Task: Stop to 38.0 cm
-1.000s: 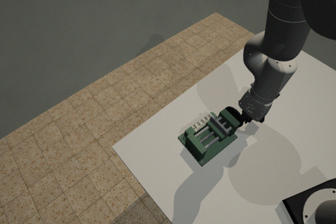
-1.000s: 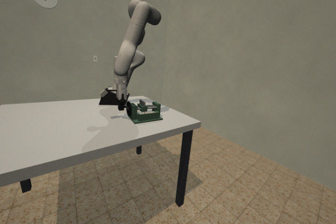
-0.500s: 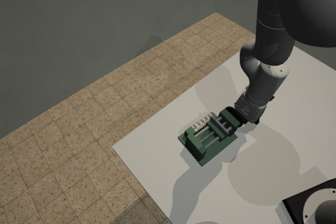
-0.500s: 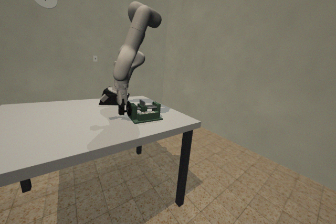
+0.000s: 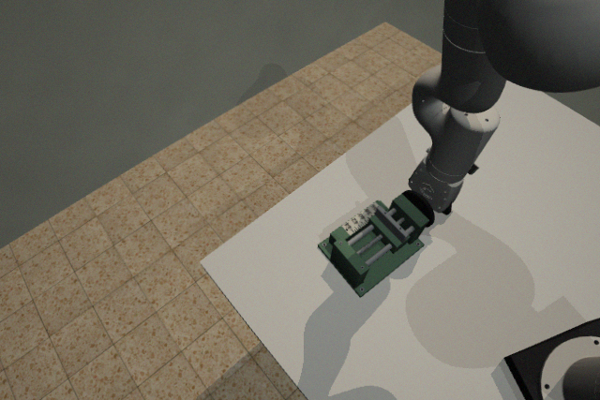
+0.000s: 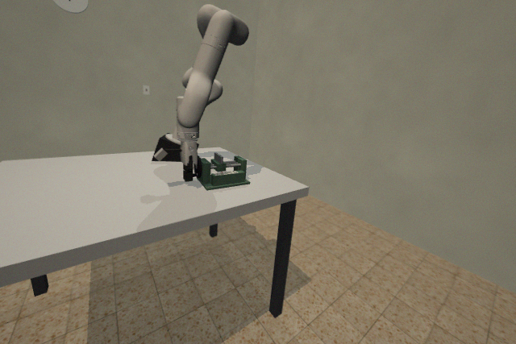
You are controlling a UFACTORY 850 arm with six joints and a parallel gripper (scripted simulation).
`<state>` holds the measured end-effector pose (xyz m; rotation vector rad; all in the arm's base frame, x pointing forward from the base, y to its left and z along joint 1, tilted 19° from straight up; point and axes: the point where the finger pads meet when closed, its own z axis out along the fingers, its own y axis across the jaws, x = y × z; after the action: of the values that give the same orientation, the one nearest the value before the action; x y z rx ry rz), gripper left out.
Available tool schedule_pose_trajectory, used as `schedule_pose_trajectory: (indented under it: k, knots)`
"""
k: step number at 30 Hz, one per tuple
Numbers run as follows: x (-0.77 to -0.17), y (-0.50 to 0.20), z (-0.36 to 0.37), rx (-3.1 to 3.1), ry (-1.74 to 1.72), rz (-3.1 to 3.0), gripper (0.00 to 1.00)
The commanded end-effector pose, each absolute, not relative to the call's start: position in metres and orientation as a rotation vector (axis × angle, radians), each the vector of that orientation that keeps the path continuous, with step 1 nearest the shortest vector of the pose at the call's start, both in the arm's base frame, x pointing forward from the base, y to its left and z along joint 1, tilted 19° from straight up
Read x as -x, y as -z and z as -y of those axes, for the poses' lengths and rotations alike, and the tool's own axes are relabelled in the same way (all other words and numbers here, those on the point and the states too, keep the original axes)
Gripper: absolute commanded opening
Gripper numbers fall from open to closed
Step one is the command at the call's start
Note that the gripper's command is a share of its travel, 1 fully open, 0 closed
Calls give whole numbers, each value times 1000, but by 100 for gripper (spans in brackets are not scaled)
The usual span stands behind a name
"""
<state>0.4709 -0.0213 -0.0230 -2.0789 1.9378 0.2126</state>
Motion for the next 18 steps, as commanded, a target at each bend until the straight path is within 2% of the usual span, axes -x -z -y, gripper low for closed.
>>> schedule_pose_trajectory:
  k: [1, 18]
  knots:
    - [-479, 20, 22, 2078, -212, -1937, 6]
    - [-495, 3, 26, 2078, -212, -1937, 6]
